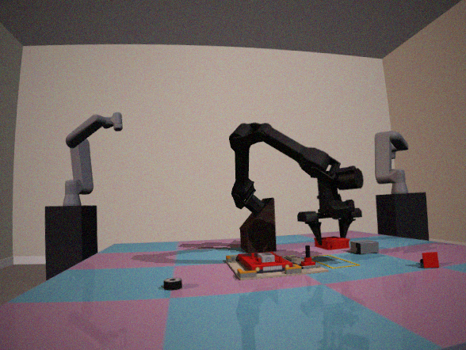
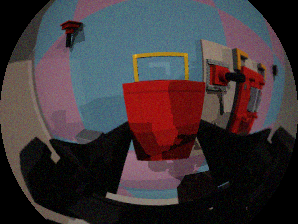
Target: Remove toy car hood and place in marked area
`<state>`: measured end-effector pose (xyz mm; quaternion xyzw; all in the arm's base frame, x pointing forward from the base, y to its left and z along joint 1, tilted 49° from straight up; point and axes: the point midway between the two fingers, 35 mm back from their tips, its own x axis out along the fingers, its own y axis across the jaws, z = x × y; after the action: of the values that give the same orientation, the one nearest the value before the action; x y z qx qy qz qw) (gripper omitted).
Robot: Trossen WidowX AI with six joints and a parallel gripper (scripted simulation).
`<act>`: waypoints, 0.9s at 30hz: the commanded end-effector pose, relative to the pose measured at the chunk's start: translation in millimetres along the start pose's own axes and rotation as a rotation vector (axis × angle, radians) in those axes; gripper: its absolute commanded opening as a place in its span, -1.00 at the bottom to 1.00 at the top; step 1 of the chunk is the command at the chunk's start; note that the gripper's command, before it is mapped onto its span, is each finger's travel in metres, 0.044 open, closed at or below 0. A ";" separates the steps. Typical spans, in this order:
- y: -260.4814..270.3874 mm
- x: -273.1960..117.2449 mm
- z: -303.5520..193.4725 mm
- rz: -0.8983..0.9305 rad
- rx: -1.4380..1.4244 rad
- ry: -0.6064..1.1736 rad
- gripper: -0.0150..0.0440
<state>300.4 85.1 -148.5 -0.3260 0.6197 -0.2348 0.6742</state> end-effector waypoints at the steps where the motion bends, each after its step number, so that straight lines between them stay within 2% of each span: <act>1: -2.0 6.0 -3.2 -0.010 -0.008 0.006 -0.49; 27: -3.4 22.3 -4.9 -0.013 -0.008 0.006 -0.49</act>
<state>300.0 68.8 -160.9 -0.3273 0.6205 -0.2369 0.6721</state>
